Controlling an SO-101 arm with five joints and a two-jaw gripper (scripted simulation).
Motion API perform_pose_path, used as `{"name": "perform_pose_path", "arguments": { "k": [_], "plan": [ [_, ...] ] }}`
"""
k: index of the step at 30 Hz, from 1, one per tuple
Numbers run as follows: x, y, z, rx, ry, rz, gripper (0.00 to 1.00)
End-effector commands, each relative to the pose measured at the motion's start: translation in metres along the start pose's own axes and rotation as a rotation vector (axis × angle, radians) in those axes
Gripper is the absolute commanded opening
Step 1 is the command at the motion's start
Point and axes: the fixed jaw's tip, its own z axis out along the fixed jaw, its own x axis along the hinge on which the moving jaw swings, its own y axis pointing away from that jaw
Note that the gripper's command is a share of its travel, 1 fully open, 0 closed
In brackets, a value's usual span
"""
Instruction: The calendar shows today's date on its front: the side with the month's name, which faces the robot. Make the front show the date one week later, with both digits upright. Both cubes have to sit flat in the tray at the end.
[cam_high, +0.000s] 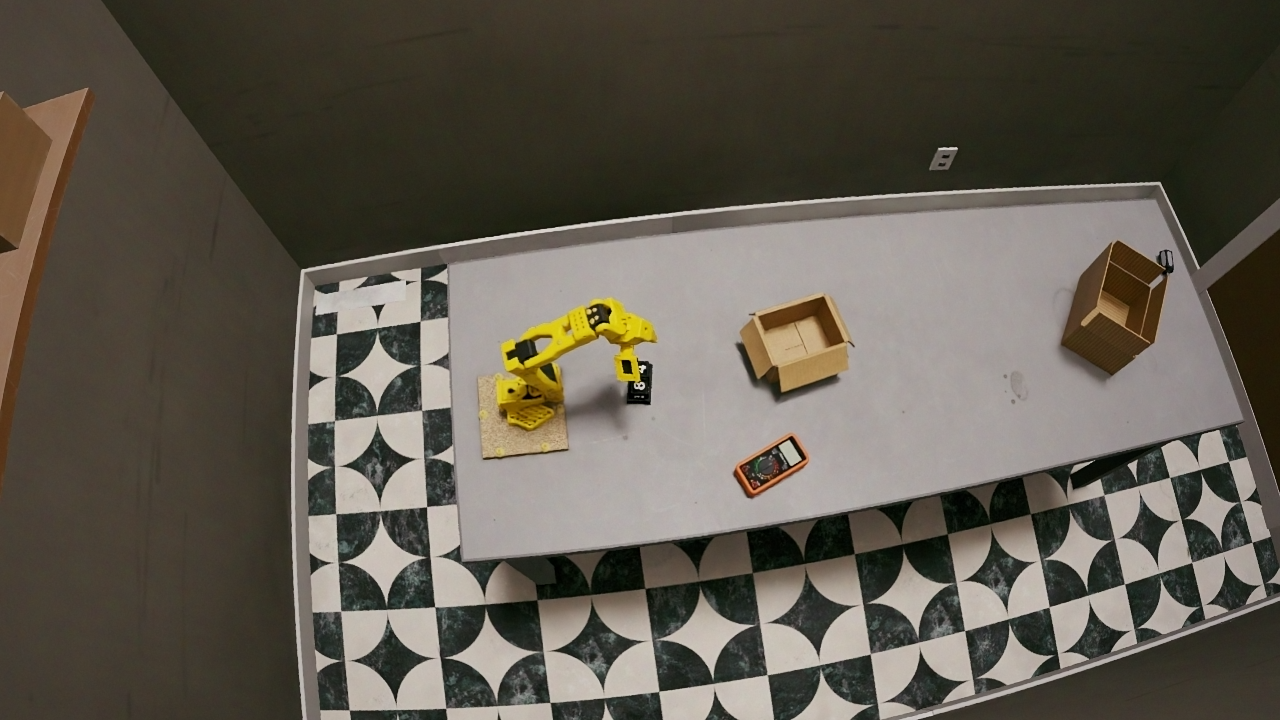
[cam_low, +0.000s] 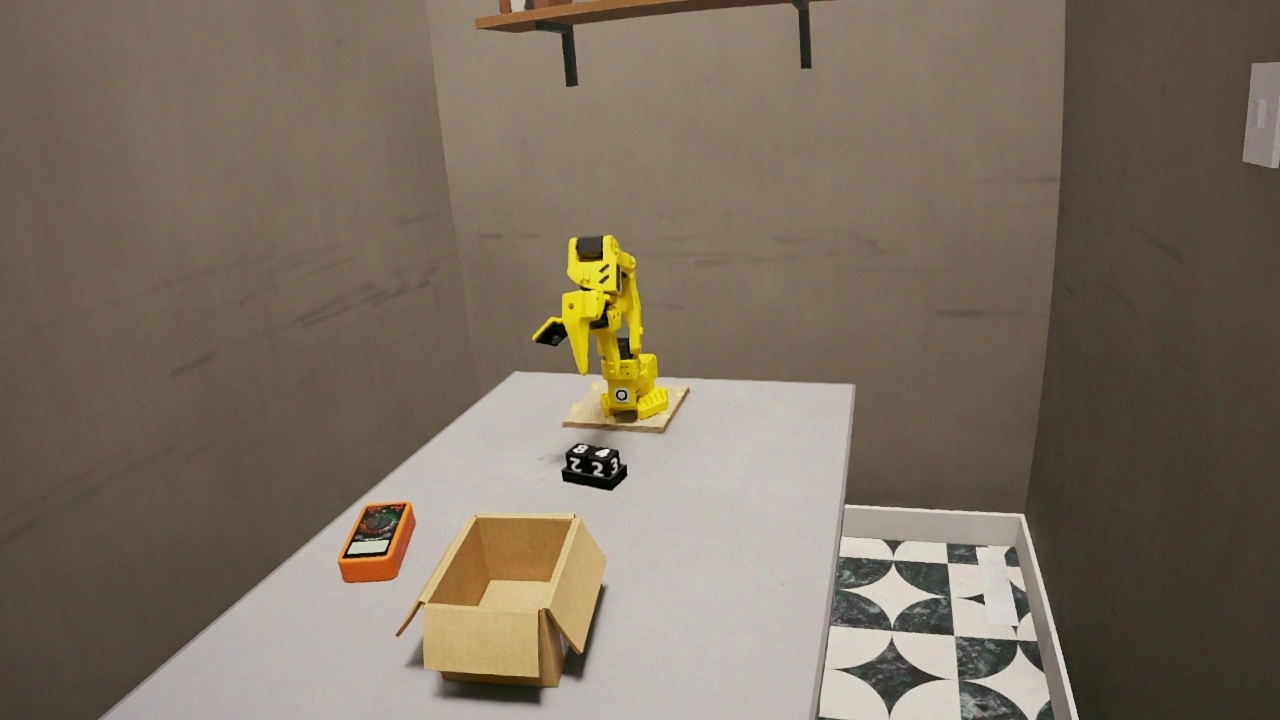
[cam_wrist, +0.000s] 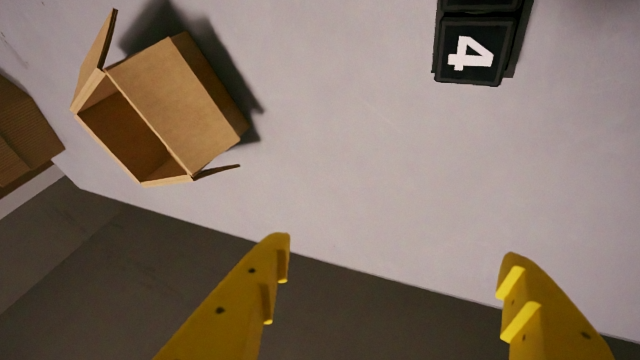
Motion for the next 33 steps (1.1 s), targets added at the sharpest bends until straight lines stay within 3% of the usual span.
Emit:
{"name": "perform_pose_path", "arguments": {
  "k": [1,24,28,33],
  "plan": [
    [-0.001,0.003,0.002,0.015,-0.012,-0.058,0.35],
    [0.0,0.004,0.007,0.033,-0.021,-0.112,0.35],
    [-0.002,0.001,0.016,0.08,-0.042,-0.112,0.35],
    [-0.007,-0.009,0.039,0.196,-0.095,-0.111,0.35]
  ]
}}
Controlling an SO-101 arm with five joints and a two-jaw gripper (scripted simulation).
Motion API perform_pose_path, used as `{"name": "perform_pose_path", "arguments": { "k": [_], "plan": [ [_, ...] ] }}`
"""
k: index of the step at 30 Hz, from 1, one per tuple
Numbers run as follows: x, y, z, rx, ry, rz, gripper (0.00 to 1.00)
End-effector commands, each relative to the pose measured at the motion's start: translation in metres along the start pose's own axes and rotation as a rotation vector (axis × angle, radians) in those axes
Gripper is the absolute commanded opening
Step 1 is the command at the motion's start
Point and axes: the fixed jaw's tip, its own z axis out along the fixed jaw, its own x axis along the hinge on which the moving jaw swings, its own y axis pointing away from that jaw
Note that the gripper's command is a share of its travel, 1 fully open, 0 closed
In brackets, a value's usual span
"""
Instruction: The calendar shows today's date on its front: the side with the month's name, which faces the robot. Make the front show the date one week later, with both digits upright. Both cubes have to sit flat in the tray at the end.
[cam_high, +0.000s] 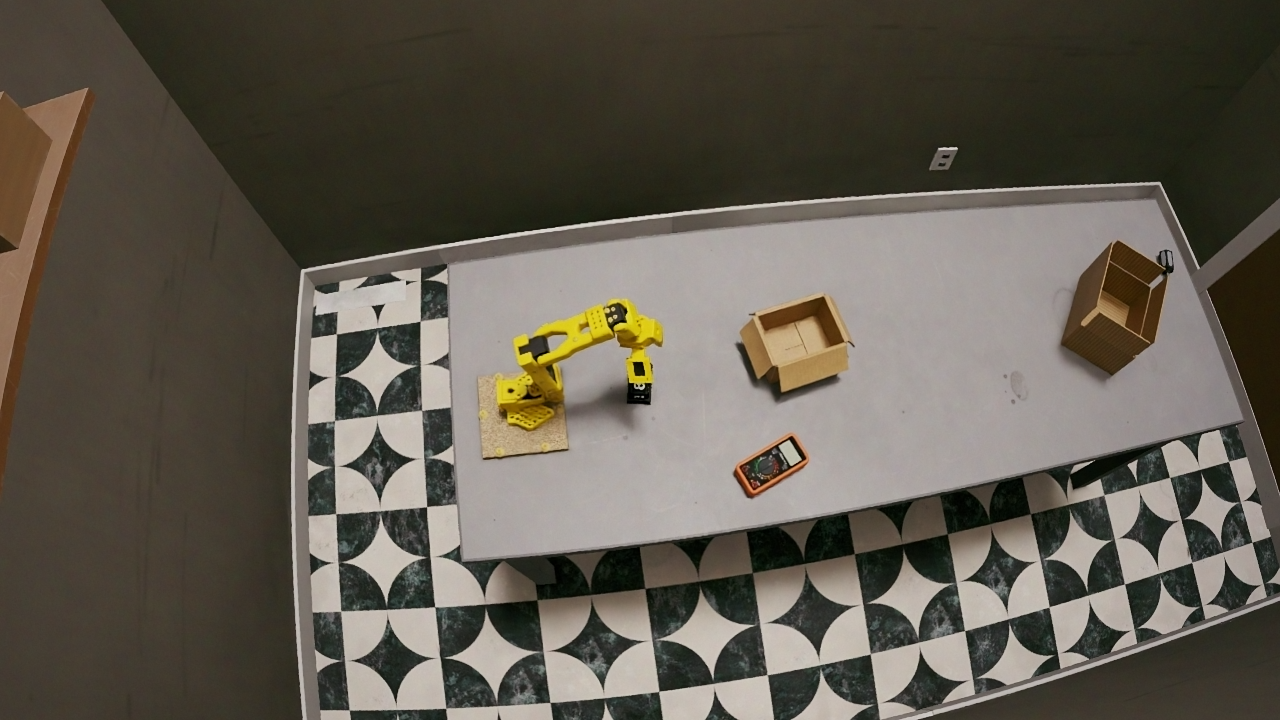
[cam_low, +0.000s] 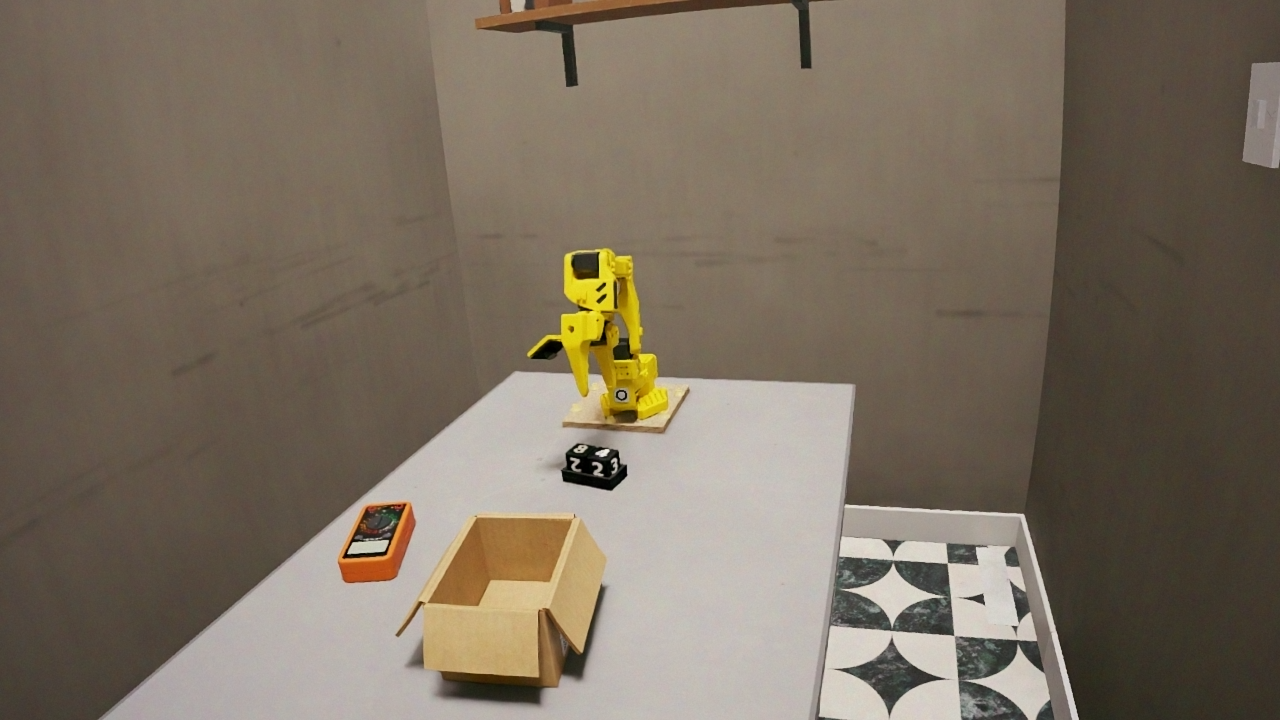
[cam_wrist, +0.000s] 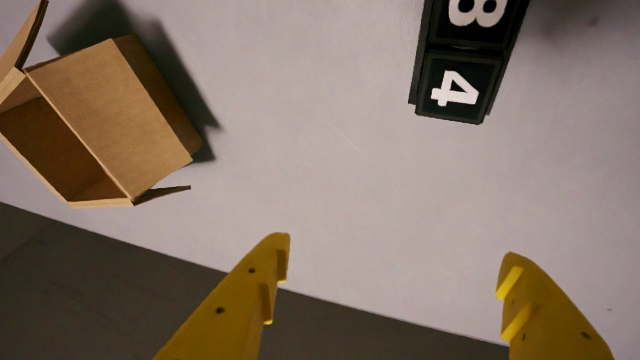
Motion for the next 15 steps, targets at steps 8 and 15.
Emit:
{"name": "perform_pose_path", "arguments": {
  "k": [8,15],
  "plan": [
    [-0.01,-0.021,0.046,0.245,-0.098,-0.002,0.35],
    [-0.016,-0.034,0.066,0.358,-0.142,-0.002,0.35]
  ]
}}
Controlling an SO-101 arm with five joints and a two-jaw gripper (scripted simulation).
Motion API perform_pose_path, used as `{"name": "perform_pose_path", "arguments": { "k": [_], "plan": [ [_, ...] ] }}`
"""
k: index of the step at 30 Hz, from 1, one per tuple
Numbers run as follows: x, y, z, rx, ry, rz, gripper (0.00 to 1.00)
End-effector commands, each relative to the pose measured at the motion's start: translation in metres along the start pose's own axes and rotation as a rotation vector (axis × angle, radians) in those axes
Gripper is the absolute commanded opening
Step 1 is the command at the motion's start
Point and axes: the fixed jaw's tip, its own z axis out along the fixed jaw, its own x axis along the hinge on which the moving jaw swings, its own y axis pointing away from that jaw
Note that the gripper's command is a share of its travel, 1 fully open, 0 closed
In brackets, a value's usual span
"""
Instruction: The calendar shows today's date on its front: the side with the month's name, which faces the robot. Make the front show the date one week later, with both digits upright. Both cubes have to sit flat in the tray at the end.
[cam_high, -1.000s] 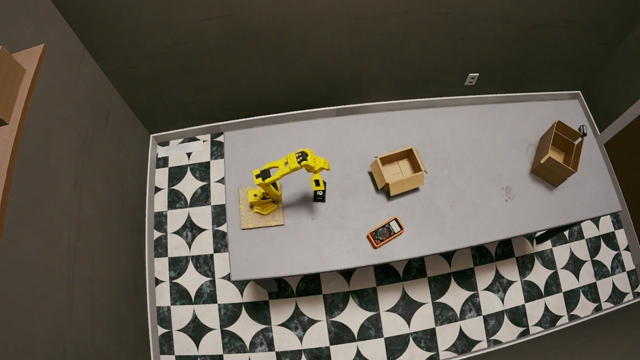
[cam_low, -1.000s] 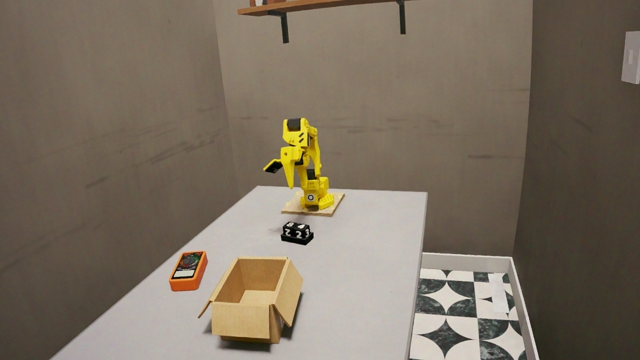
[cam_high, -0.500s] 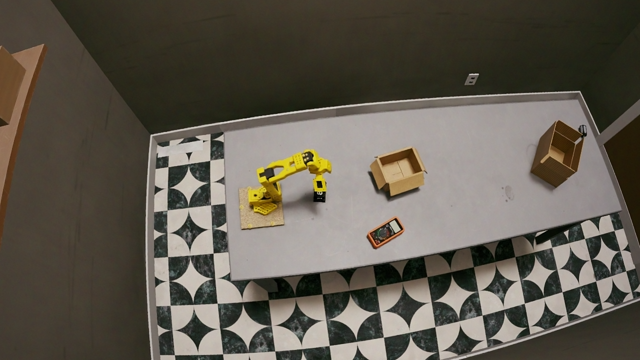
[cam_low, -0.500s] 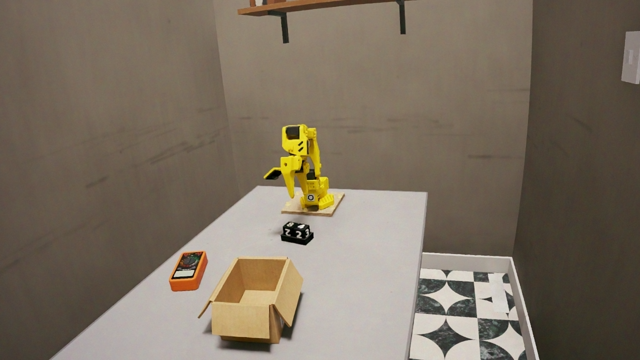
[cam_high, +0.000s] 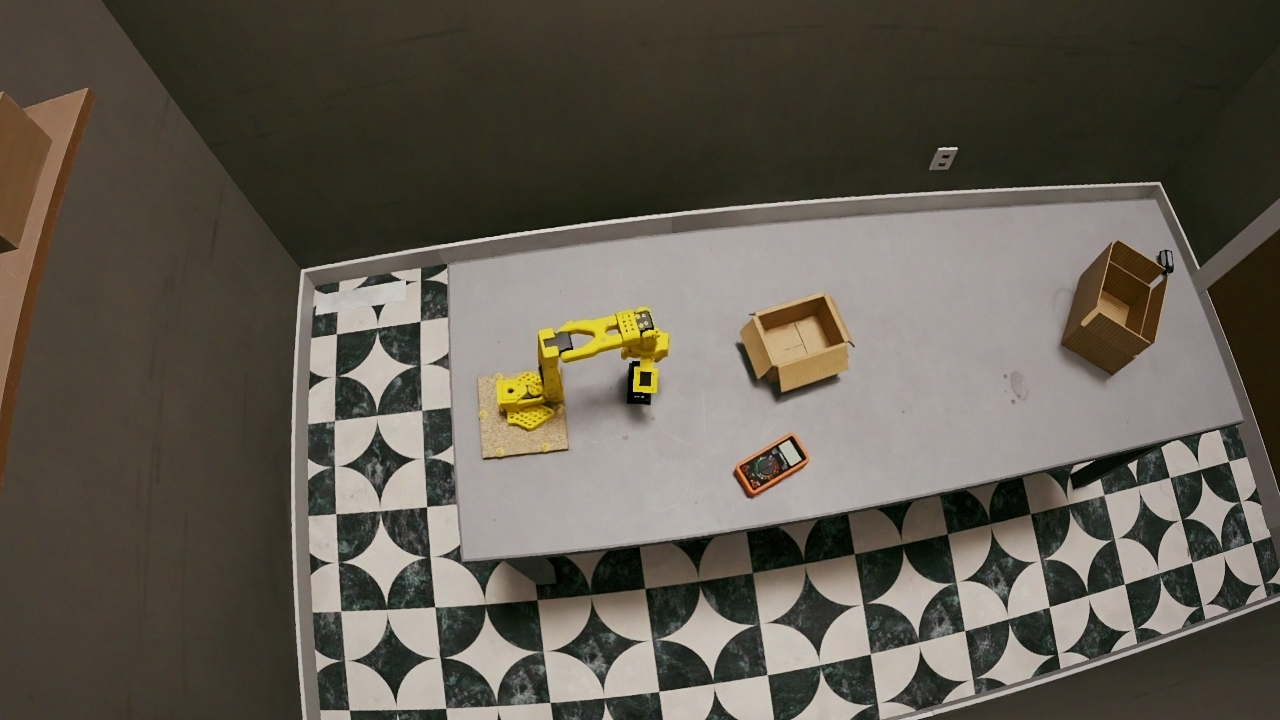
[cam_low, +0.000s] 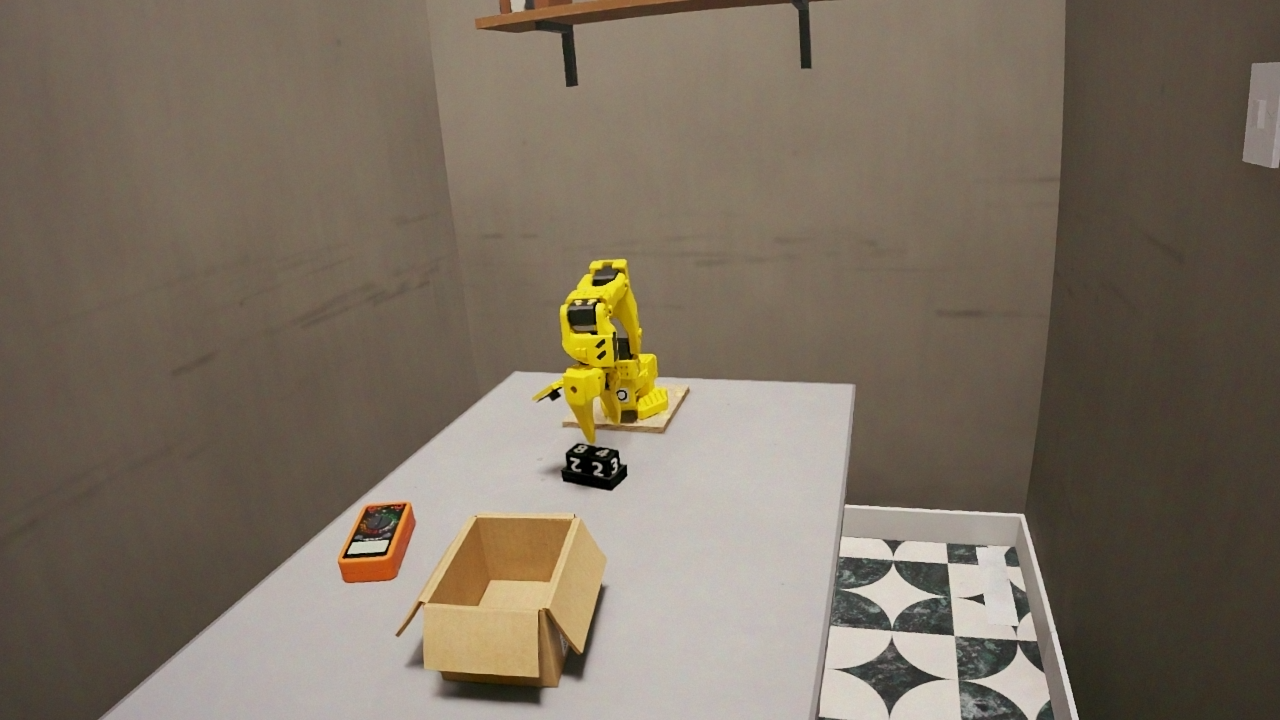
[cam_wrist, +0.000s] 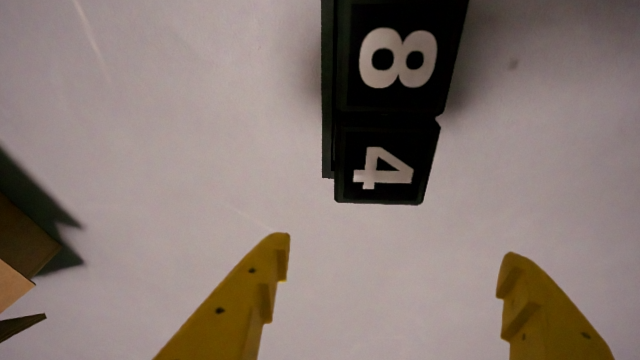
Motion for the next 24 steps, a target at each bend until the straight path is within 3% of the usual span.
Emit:
{"name": "perform_pose_path", "arguments": {
  "k": [1,24],
  "plan": [
    [-0.0029,-0.0023,0.0091,0.048,-0.018,-0.002,0.35],
    [-0.0063,0.0004,0.0085,0.051,-0.02,0.016,0.35]
  ]
}}
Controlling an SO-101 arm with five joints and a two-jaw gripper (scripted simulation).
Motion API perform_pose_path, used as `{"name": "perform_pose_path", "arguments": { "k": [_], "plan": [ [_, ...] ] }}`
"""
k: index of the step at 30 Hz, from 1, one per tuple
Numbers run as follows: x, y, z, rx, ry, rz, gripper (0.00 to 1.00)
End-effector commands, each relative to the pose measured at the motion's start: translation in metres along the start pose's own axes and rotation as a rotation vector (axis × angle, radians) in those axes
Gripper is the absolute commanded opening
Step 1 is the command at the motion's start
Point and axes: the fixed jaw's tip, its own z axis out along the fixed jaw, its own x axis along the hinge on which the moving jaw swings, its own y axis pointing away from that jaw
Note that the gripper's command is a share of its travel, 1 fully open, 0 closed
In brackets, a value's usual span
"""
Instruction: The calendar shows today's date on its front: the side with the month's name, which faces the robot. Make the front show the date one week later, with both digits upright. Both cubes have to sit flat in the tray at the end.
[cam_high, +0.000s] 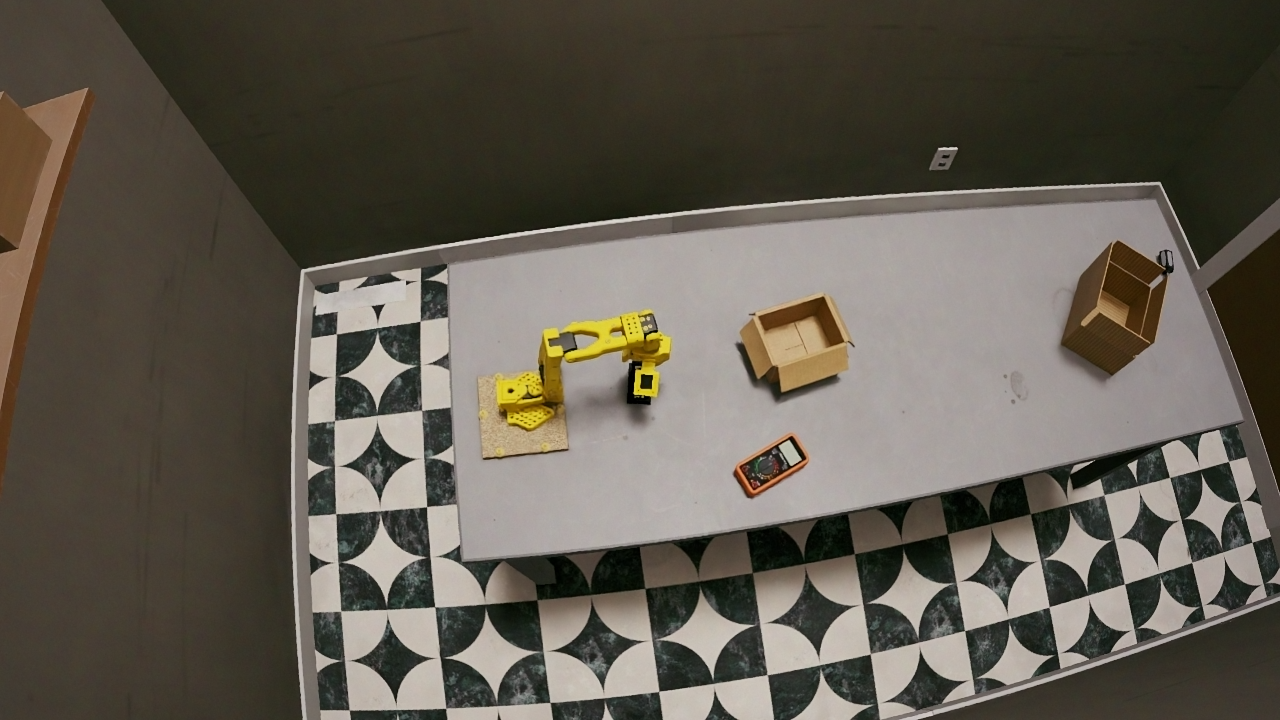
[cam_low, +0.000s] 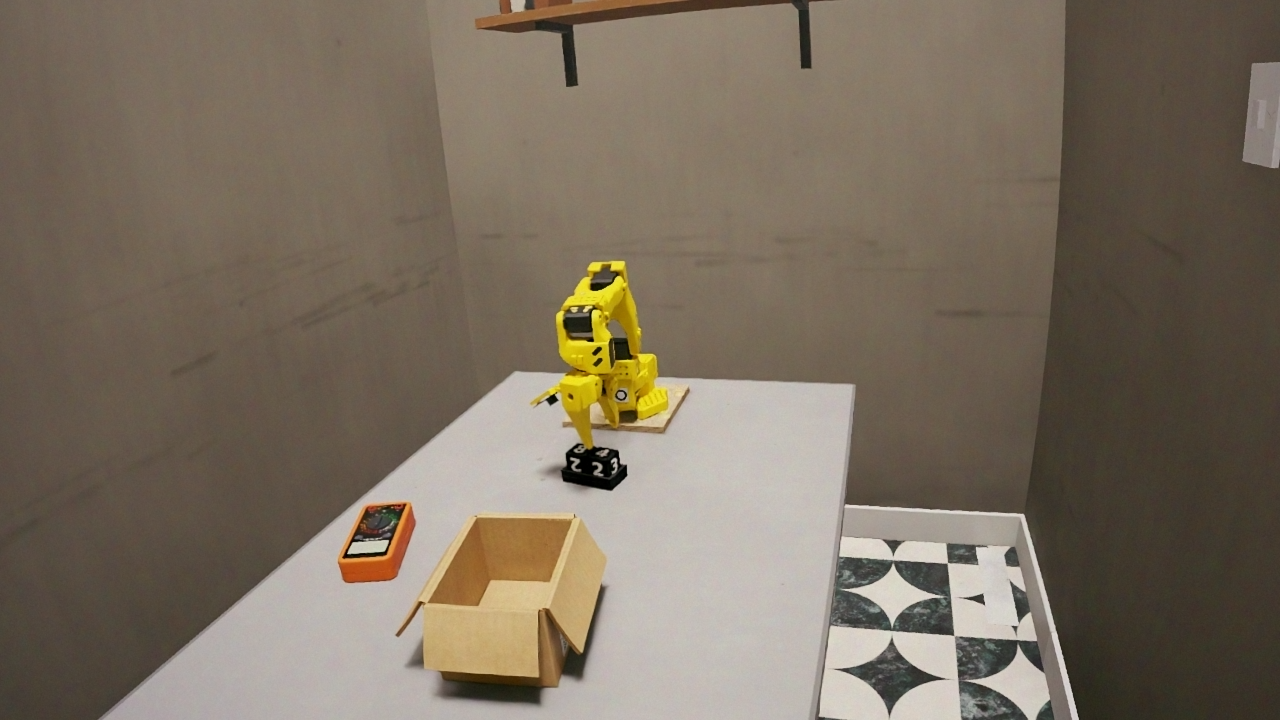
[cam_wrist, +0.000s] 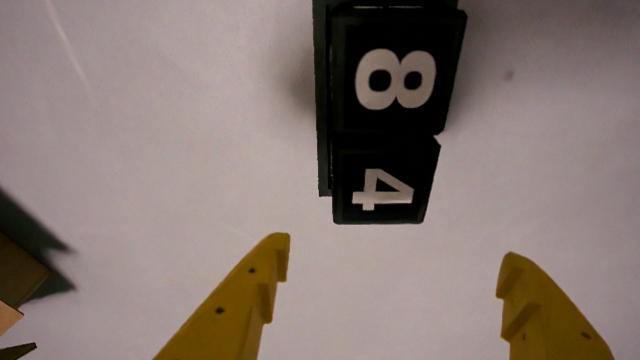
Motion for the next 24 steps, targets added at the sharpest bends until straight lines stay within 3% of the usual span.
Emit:
{"name": "perform_pose_path", "arguments": {
  "k": [1,16,24],
  "plan": [
    [-0.002,0.0,0.001,0.013,-0.004,-0.002,0.35],
    [-0.002,0.001,0.01,0.013,-0.004,-0.002,0.35],
    [-0.002,0.001,0.022,0.013,-0.004,-0.002,0.35]
  ]
}}
